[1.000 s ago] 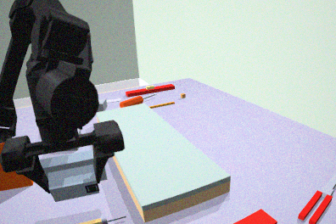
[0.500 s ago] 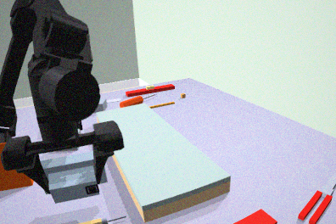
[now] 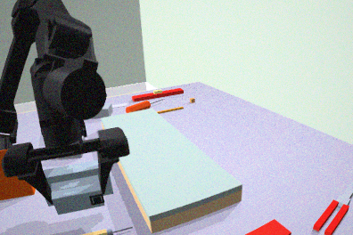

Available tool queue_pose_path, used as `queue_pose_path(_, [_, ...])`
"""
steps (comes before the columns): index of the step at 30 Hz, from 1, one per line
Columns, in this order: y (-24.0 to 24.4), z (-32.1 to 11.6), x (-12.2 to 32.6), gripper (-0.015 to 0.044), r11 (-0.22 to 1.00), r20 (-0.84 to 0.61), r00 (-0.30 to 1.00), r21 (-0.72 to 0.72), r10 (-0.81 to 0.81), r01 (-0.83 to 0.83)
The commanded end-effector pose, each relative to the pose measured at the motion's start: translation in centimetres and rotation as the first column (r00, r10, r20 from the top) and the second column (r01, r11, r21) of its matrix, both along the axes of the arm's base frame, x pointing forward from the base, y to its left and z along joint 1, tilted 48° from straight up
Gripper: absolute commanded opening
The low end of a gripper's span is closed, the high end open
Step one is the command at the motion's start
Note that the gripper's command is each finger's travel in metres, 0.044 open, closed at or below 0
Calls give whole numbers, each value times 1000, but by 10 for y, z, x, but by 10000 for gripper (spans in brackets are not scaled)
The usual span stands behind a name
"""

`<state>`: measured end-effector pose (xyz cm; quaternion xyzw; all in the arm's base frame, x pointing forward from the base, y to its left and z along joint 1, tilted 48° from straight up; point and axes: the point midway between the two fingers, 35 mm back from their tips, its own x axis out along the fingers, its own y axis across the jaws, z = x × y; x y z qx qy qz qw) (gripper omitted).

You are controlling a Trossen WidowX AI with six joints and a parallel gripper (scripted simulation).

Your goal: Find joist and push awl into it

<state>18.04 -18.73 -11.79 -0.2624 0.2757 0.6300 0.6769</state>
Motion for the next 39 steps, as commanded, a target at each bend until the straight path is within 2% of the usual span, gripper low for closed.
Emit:
queue_pose_path(1, [1,1,0,0,1000,-7,1000,-20,-2,2])
queue_pose_path(39, [6,3,0,0,981,-23,1000,-195,-5,0])
